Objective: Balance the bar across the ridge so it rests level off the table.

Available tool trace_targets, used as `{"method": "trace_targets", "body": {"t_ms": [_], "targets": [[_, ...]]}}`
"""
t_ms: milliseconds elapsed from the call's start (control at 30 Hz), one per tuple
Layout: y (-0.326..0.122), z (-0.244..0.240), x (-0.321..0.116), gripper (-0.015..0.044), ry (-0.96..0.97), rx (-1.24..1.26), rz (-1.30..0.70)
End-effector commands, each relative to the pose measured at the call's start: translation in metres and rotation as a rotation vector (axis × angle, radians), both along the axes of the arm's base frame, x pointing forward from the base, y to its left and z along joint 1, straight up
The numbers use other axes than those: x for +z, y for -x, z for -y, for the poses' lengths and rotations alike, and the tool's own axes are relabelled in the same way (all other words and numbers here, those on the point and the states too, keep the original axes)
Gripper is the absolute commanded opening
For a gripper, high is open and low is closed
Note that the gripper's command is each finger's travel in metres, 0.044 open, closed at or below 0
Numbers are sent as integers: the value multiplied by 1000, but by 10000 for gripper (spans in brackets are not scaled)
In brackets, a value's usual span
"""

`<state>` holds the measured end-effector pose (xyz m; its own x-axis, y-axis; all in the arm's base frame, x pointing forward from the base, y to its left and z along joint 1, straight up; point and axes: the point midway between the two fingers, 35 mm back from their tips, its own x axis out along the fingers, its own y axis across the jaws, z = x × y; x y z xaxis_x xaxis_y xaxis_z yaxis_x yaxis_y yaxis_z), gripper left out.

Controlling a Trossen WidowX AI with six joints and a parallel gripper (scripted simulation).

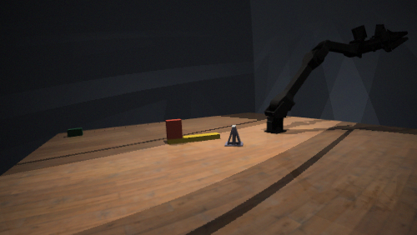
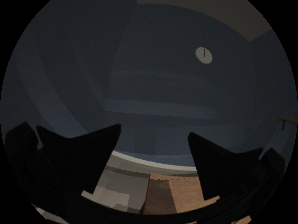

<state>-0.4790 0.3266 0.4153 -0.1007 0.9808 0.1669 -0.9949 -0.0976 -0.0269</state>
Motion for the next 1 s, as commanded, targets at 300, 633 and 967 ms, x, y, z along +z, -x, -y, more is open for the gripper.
{"method": "trace_targets", "body": {"t_ms": [300, 633, 967], "targets": [[-24, -41, 0, 315, -24, -40, 163], [-79, -103, -7, 315, 11, -158, 367], [-121, -133, -11, 315, 31, -217, 433]]}}
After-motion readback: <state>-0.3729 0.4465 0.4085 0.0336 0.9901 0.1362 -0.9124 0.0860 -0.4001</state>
